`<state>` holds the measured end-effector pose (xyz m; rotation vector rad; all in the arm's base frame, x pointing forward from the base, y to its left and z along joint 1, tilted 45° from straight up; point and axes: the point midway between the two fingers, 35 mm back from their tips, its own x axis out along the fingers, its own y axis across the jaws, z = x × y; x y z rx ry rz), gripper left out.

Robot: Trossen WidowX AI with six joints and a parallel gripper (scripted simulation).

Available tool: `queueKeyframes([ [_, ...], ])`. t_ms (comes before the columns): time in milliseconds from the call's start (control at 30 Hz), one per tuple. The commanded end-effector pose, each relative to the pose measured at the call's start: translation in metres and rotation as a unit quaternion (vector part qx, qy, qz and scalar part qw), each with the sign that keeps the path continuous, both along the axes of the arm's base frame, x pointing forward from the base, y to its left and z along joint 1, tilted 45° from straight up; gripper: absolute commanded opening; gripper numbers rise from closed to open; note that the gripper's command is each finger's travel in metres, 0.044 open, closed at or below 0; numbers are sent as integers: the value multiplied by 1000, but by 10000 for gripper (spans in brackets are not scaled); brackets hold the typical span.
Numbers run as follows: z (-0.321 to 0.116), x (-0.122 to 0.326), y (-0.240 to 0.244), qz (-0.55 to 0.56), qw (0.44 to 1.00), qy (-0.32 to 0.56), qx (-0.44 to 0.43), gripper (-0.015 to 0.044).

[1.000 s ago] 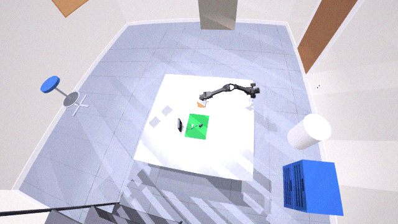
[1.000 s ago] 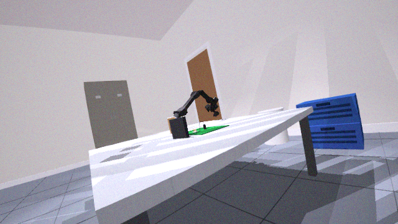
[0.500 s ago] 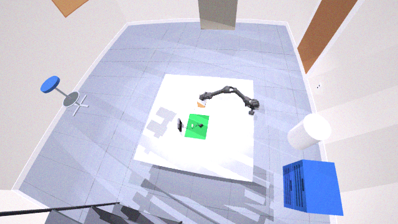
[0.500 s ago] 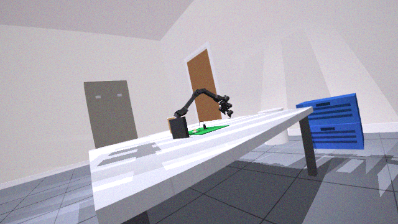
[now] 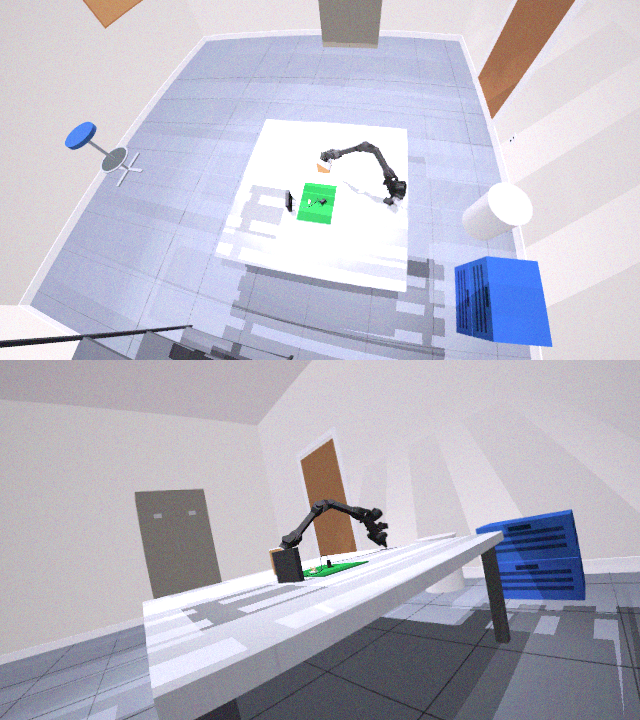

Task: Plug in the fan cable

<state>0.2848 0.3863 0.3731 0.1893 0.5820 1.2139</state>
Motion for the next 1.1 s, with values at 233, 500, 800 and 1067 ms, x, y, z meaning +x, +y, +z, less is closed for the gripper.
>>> queueKeyframes([
  [233,-109,94,-103,-96,981,122,-115,440],
  [500,-181,125,-187,-165,937,264,-159,440],
  [800,-253,122,-295,-235,846,452,-160,440],
  [1067,-301,83,-390,-275,714,637,-93,440],
])
